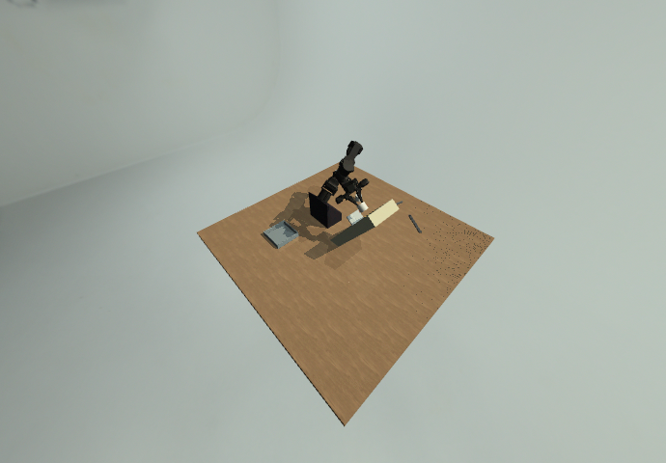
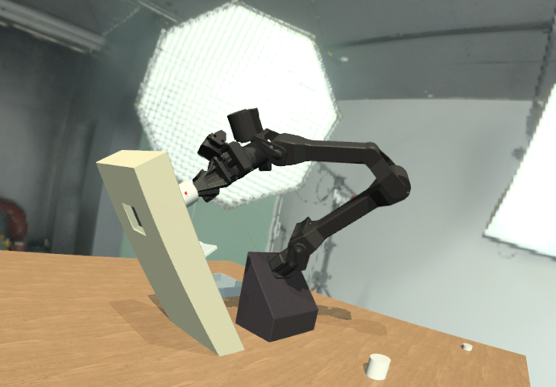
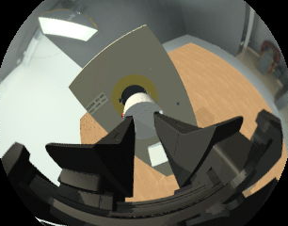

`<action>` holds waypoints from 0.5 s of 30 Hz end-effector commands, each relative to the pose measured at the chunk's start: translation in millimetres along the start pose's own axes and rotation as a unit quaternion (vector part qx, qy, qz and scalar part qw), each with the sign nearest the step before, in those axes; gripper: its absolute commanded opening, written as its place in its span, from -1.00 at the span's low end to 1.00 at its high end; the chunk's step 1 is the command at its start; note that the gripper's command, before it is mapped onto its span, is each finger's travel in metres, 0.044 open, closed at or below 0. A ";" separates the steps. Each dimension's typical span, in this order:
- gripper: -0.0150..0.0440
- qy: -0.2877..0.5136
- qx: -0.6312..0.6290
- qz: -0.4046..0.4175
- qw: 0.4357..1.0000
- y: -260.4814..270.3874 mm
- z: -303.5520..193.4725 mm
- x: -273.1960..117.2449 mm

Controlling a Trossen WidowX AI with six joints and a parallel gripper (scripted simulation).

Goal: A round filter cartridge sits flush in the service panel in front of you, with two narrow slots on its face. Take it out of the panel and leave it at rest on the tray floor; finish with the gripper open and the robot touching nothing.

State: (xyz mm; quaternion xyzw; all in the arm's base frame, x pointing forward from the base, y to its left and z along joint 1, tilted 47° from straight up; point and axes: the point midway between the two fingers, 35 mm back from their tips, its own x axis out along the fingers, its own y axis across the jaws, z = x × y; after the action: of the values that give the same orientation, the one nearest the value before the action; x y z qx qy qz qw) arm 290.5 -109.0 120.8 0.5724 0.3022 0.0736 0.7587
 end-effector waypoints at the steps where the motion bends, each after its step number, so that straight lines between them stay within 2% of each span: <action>1: -0.49 0.001 -0.002 0.003 1.000 -4.5 -10.6 1.1; 15: -0.49 0.001 -0.002 0.003 1.000 -27.0 -52.6 6.9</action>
State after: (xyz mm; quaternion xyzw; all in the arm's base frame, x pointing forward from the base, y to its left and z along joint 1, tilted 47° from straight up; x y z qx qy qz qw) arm 266.0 -77.0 89.9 0.5734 0.3026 0.0782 0.7573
